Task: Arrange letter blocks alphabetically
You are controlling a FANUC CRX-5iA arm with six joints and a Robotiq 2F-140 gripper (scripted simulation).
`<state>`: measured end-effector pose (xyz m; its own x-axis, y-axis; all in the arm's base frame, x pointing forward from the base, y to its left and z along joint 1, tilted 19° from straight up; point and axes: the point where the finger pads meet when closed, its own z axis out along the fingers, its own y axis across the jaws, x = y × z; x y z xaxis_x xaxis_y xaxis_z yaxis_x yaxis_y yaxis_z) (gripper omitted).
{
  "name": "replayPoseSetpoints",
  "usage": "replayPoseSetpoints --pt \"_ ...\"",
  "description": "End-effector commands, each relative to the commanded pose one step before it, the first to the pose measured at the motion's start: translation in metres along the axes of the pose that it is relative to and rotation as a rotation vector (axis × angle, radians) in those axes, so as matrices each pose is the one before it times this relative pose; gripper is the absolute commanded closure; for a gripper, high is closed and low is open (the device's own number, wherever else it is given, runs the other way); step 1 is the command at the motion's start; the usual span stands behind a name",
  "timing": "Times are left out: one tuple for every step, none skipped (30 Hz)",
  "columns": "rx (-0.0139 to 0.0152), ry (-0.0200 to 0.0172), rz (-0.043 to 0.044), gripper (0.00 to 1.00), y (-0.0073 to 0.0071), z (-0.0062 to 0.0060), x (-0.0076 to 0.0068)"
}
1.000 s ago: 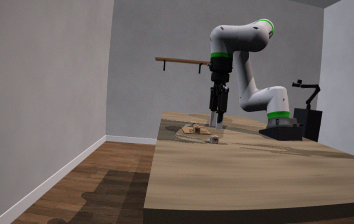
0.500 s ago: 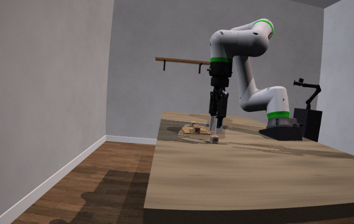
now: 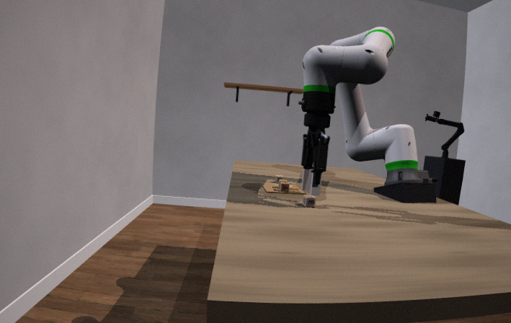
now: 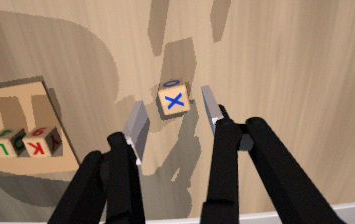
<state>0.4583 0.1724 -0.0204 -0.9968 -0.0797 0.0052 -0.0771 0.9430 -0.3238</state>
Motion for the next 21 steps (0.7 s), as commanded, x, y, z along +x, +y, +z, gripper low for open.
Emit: replayPoseSetpoints --pt "-0.00017 -0.00040 0.00002 0.60 0.00010 -0.00016 -0.00016" --pt "0.00000 0.00000 0.00000 0.60 0.00000 0.00000 0.00000" --pt "0.00000 0.00000 0.00000 0.60 0.00000 0.00000 0.00000" --pt "0.00000 0.00000 0.00000 0.60 0.00000 0.00000 0.00000" --pt "0.00000 0.00000 0.00000 0.60 0.00000 0.00000 0.00000" --pt "0.00000 0.00000 0.00000 0.60 0.00000 0.00000 0.00000" --pt "0.00000 0.00000 0.00000 0.60 0.00000 0.00000 0.00000" --pt "0.00000 0.00000 0.00000 0.60 0.00000 0.00001 0.00000" --pt "0.00000 0.00000 0.00000 0.60 0.00000 0.00009 0.00000" --pt "0.00000 0.00000 0.00000 0.60 0.00000 0.00022 0.00000" --pt "0.00000 0.00000 0.00000 0.60 0.00000 0.00040 0.00000" --pt "0.00000 0.00000 0.00000 0.60 0.00000 0.00061 0.00000" --pt "0.00000 0.00000 0.00000 0.60 0.00000 0.00084 0.00000" --pt "0.00000 0.00000 0.00000 0.60 0.00000 0.00108 0.00000" --pt "0.00000 0.00000 0.00000 0.60 0.00000 0.00131 0.00000" --pt "0.00000 0.00000 0.00000 0.60 0.00000 0.00154 0.00000" --pt "0.00000 0.00000 0.00000 0.60 0.00000 0.00175 0.00000" --pt "0.00000 0.00000 0.00000 0.60 0.00000 0.00000 0.00000" --pt "0.00000 0.00000 0.00000 0.60 0.00000 0.00000 0.00000" --pt "0.00000 0.00000 0.00000 0.60 0.00000 0.00193 0.00000" --pt "0.00000 0.00000 0.00000 0.60 0.00000 0.00209 0.00000"
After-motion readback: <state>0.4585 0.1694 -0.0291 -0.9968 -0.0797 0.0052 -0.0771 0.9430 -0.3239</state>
